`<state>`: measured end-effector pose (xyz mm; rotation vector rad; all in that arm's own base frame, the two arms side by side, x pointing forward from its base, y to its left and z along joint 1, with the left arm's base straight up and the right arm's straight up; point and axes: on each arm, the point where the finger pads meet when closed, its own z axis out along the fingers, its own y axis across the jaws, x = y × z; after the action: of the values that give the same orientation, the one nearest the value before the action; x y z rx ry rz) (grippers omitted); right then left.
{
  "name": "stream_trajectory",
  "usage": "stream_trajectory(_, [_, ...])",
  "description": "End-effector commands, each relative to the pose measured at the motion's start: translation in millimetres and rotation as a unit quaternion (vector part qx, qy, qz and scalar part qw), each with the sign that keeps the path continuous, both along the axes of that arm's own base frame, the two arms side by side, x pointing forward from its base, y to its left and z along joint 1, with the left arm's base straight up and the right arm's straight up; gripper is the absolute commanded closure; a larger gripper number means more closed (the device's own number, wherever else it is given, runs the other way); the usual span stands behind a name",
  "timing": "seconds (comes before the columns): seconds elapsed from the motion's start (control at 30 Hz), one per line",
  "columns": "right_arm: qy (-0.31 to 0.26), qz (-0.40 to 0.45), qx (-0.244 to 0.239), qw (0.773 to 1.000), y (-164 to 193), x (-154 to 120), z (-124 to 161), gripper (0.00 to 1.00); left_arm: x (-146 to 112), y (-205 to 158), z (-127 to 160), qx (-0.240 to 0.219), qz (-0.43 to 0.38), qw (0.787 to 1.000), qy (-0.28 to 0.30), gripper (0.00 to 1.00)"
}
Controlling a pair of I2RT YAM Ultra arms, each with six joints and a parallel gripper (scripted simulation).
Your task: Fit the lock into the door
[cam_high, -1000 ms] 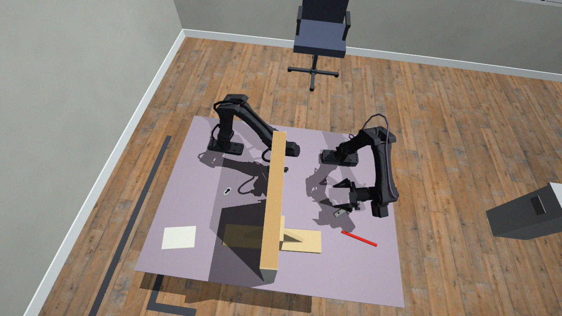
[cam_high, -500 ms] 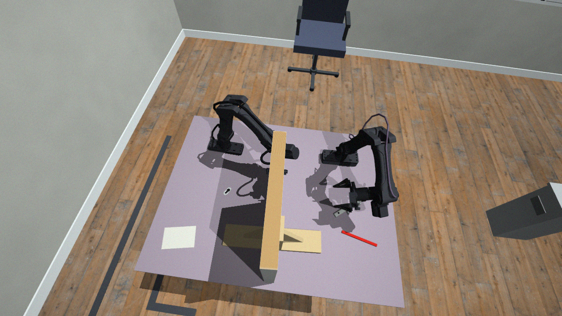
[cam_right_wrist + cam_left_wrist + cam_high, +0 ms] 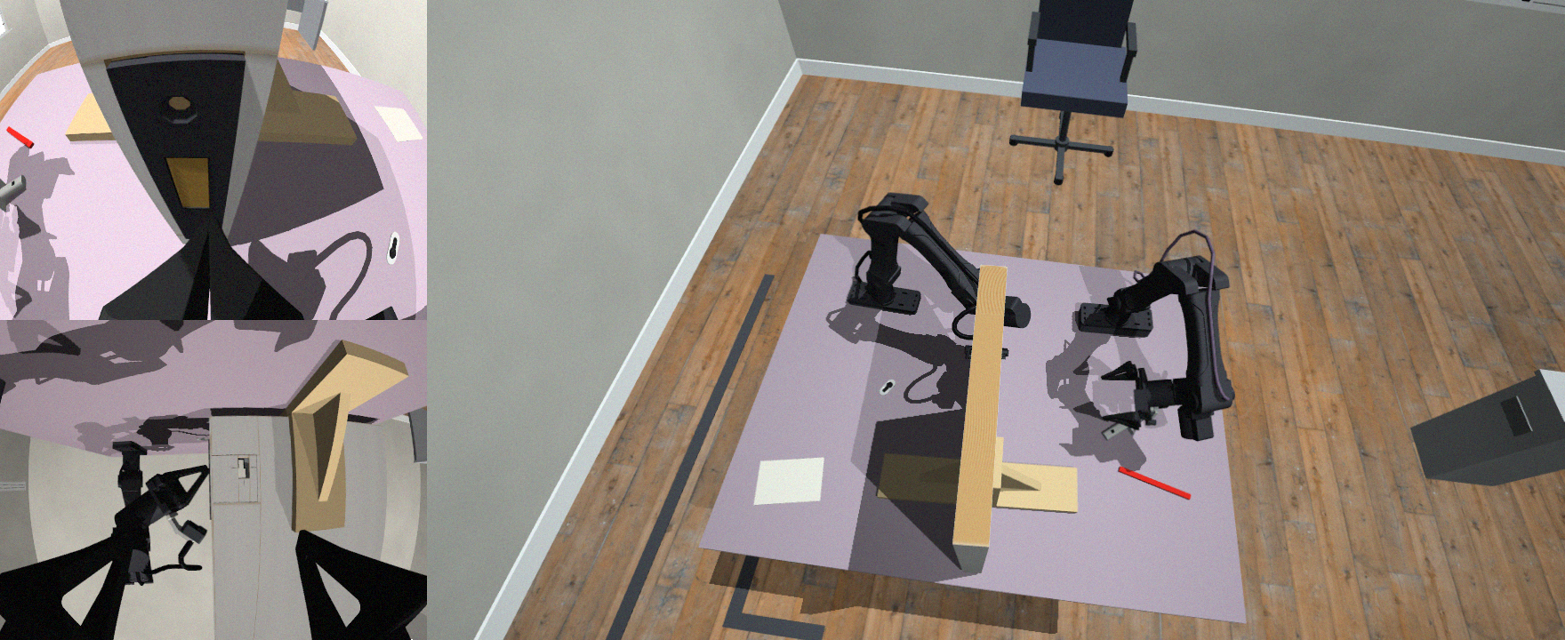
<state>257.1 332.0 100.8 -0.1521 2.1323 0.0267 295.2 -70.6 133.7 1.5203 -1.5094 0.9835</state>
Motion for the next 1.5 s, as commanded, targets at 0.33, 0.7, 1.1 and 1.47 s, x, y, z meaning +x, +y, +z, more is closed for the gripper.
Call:
stream_trajectory(0.33, [0.002, 0.014, 0.002, 1.0, 6, 1, 12, 0.89, 2, -2, 5, 0.001, -0.004, 1.0, -0.013, 0.0])
stream_trajectory(0.7, [0.152, 0.273, -0.212, 0.926, -33, -93, 20, 0.0, 2, -2, 5, 0.001, -0.004, 1.0, -0.013, 0.0])
stream_trajectory(1.1, [0.267, 0.515, -0.336, 0.742, -69, -150, 38, 0.0, 2, -2, 5, 0.001, -0.004, 1.0, -0.013, 0.0])
stream_trajectory(1.47, [0.311, 0.609, -0.357, 0.636, -77, -163, 47, 0.0, 2, -2, 5, 0.001, -0.004, 1.0, -0.013, 0.0])
